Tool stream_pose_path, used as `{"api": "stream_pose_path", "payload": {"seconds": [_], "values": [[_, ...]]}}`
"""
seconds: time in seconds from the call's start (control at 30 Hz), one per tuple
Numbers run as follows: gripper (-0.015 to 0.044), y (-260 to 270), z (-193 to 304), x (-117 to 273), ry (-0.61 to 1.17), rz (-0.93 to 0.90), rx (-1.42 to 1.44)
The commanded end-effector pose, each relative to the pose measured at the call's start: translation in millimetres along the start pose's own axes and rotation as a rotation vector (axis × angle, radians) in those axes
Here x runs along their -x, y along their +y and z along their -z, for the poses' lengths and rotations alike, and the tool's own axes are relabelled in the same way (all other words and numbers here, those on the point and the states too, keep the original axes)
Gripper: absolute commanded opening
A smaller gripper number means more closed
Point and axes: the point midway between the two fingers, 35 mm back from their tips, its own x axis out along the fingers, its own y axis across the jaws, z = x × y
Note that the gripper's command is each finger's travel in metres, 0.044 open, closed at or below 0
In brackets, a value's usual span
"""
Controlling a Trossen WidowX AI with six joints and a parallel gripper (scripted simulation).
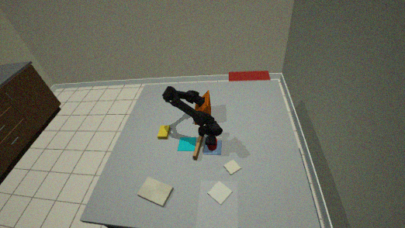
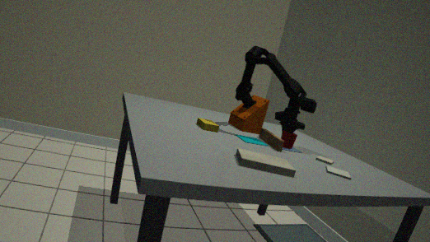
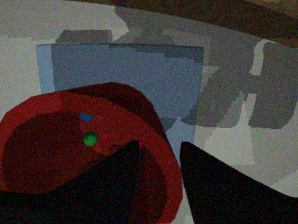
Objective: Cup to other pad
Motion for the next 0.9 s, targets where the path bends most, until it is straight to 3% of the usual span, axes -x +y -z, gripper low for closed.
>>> {"api": "stream_pose_path", "payload": {"seconds": [0.0, 0.3, 0.87], "values": [[0.0062, 0.1, 0.0, 0.1, 0.000, 0.000, 0.000], [0.0002, 0.1, 0.0, 0.1, 0.000, 0.000, 0.000], [0.0000, 1.8, 2.2, 49.6, 0.003, 0.002, 0.006]]}}
